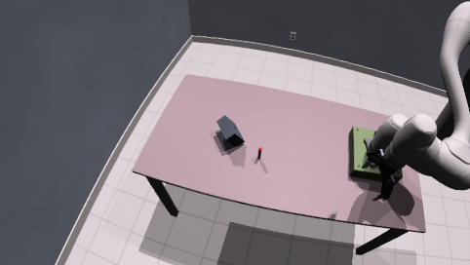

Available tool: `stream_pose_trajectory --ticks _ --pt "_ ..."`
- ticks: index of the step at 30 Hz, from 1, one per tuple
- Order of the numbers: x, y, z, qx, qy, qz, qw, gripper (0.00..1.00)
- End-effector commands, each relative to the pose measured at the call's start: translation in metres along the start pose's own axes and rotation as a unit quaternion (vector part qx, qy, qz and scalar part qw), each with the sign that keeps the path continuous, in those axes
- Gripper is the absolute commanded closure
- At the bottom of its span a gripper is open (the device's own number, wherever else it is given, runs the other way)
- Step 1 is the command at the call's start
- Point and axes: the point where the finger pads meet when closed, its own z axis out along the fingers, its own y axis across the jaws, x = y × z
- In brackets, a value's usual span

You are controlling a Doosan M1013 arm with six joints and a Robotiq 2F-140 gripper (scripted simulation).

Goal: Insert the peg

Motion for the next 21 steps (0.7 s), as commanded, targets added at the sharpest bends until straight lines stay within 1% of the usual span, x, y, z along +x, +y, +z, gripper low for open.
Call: stream_pose_trajectory --ticks 1,17,21 --pt "0.0000 0.0000 0.0000 0.000 0.000 0.000 1.000 0.00" --pt "0.0000 0.0000 0.0000 0.000 0.000 0.000 1.000 0.00" --pt "0.0089 0.0007 0.0004 0.001 0.000 -0.027 1.000 0.00"
